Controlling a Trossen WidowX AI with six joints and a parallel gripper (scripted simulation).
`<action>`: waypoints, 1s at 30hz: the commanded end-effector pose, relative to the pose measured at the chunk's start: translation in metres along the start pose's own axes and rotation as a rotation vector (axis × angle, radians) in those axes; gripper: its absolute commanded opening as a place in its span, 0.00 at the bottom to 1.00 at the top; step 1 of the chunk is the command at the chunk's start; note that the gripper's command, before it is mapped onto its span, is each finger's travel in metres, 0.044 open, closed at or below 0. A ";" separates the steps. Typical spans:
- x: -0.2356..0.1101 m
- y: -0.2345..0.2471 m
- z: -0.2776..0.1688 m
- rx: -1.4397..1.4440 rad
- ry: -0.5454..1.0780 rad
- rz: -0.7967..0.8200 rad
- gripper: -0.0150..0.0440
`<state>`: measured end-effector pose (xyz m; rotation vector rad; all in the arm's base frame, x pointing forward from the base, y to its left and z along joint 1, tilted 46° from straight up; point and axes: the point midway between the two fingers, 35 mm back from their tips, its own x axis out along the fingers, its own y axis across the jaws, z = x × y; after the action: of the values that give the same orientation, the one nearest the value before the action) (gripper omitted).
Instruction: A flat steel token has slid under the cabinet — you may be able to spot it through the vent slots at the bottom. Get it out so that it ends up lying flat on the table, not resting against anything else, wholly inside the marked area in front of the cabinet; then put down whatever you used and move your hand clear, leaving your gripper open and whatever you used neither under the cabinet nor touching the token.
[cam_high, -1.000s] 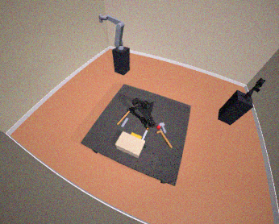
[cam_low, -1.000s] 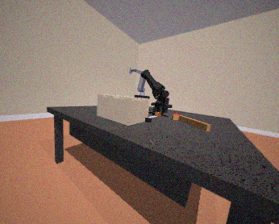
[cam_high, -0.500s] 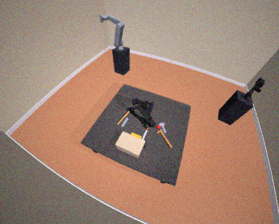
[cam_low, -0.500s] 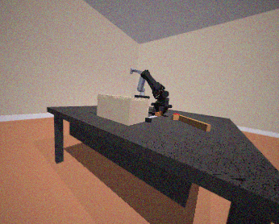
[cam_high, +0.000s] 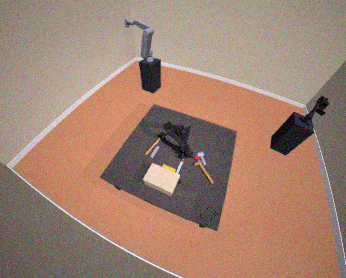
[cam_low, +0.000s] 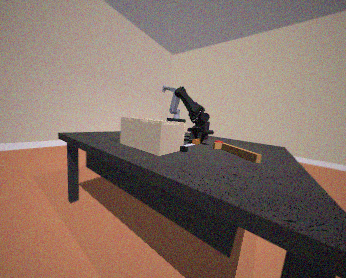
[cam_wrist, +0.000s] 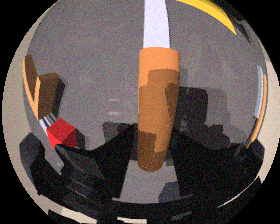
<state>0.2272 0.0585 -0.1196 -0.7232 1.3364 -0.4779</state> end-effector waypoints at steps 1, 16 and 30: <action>0.000 0.000 0.001 0.001 0.000 0.001 0.47; 0.000 0.000 0.002 0.006 0.000 0.000 0.25; -0.001 -0.001 0.020 0.043 0.002 -0.005 0.25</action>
<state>0.2410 0.0607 -0.1169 -0.7057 1.3263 -0.5003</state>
